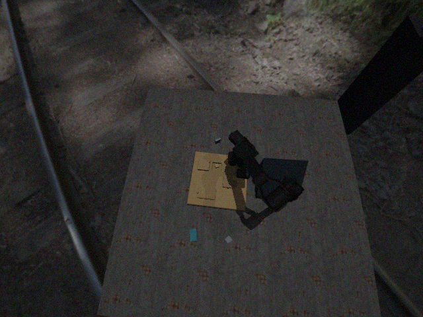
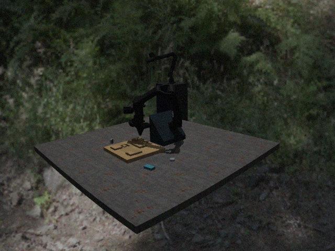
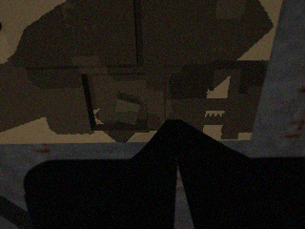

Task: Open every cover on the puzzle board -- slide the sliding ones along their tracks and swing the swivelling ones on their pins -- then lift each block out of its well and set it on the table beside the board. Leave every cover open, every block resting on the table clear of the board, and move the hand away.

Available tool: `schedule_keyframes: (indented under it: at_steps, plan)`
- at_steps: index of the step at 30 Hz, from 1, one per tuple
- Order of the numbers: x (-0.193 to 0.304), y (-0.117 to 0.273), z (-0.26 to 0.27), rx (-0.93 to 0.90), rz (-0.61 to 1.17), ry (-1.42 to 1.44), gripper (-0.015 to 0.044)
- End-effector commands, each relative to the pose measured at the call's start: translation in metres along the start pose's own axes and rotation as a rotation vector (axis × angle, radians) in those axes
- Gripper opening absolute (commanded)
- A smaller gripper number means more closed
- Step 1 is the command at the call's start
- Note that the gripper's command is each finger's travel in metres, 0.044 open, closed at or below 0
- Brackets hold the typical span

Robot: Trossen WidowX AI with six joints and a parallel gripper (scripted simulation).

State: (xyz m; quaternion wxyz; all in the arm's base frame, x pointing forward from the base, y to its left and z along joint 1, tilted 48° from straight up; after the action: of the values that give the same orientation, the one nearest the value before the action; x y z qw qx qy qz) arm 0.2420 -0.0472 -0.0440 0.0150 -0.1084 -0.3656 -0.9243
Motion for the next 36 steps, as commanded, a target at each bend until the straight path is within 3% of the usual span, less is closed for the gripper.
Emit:
schedule_keyframes:
  at_steps: [1,23,36]
  plan:
    - [0.000,0.008,0.000,0.006,-0.003,0.009,0.0000]
    - [-0.079,0.018,0.059,0.002,-0.005,0.012,0.0000]
    - [-0.081,0.018,0.061,0.002,-0.005,0.012,0.0000]
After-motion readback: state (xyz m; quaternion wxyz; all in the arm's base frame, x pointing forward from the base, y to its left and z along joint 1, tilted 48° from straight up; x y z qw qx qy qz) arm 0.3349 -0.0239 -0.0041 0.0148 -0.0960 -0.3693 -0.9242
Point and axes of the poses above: the point midway between the two fingers, 35 mm back from their tips, its own y axis back along the fingers, its own z axis across the jaws, x = y × z, the point moved 3 cm from there along y, back along the fingers, and after that the axes turned 14 degrees about -y, right-handed, at the moved point
